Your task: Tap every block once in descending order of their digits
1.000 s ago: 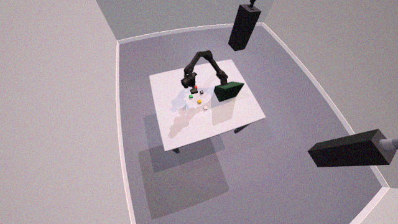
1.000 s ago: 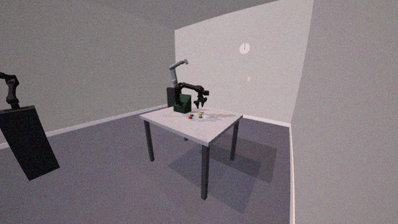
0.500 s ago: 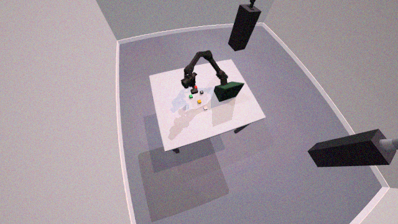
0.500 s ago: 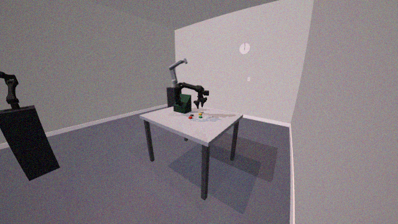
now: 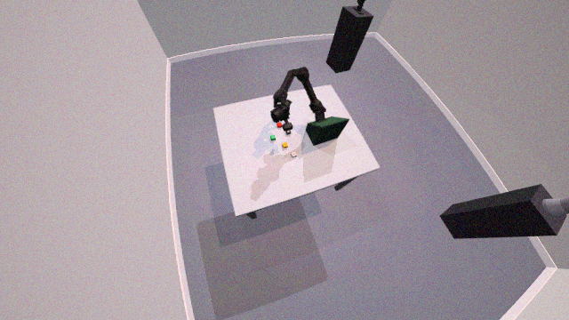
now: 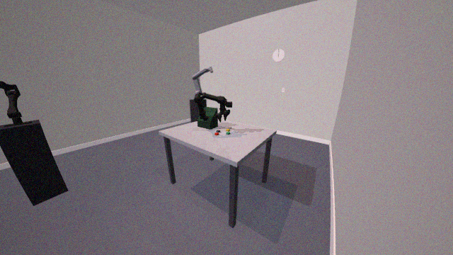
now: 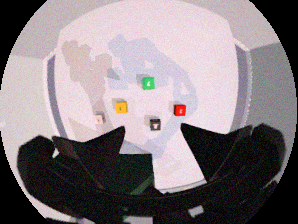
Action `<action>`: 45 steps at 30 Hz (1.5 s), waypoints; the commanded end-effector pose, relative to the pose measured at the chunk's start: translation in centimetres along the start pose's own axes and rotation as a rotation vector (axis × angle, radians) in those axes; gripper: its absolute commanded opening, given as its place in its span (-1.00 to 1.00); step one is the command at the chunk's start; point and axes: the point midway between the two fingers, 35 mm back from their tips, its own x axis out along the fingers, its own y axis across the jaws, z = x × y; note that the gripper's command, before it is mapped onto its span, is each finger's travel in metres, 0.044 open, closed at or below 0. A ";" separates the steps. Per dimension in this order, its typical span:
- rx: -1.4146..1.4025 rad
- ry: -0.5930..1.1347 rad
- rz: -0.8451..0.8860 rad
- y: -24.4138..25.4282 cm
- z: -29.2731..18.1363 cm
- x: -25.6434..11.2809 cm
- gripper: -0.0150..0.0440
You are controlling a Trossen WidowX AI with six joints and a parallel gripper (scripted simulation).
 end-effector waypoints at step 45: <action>0.001 0.013 -0.013 -0.5 -5.0 10.6 -0.42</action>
